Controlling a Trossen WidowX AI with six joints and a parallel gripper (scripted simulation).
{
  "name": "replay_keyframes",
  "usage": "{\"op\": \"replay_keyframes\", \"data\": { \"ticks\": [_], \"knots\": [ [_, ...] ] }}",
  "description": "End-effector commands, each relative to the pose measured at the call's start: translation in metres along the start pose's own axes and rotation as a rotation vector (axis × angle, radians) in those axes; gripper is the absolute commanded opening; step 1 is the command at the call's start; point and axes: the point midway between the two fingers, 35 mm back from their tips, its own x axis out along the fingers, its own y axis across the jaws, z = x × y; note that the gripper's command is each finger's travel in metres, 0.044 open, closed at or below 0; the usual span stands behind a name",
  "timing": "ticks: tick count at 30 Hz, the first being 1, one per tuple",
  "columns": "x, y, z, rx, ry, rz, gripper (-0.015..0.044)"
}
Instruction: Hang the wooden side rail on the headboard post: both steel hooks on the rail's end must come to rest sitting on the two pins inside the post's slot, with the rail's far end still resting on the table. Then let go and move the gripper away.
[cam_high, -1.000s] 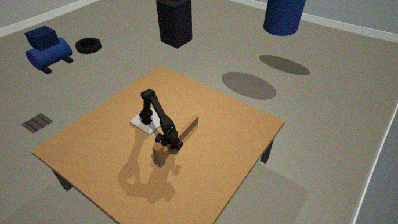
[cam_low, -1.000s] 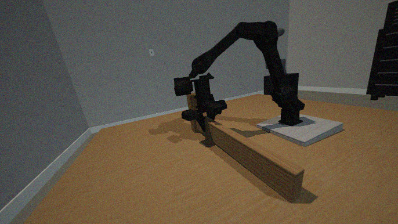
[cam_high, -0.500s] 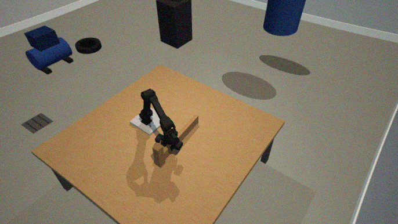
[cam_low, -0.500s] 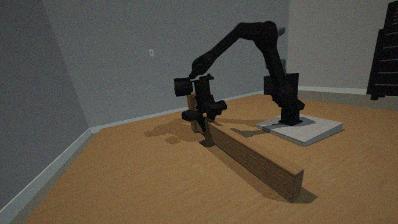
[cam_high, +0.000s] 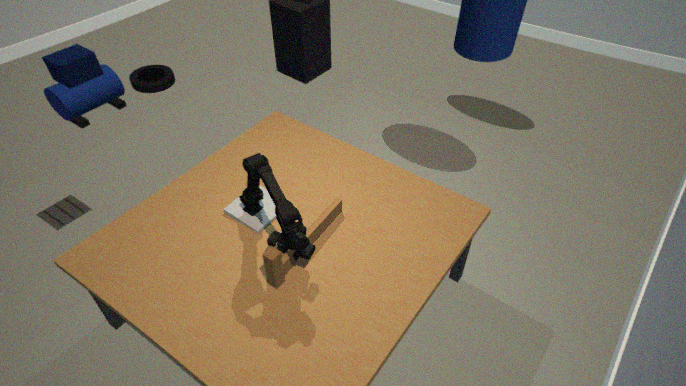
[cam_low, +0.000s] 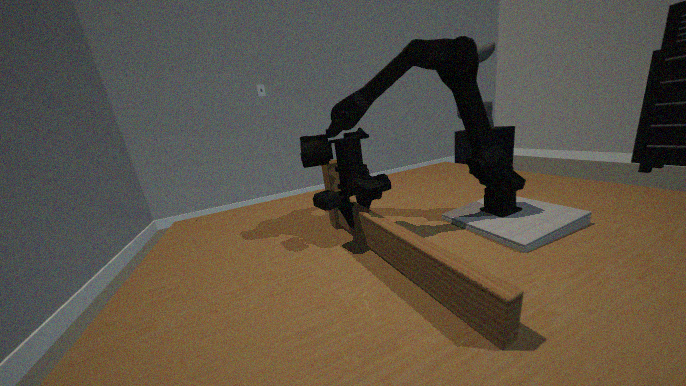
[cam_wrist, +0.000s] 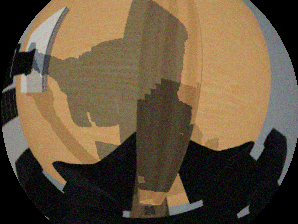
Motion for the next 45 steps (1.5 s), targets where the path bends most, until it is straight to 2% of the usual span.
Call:
{"op": "replay_keyframes", "data": {
  "ticks": [1,36,45],
  "knots": [
    [0.0002,0.0001,-0.0012,-0.008,0.007,0.001,0.0],
    [0.0058,0.0002,-0.0012,-0.008,0.007,0.001,0.0],
    [0.0048,0.0004,0.0,0.0,0.0,0.001,0.0236]
  ]
}}
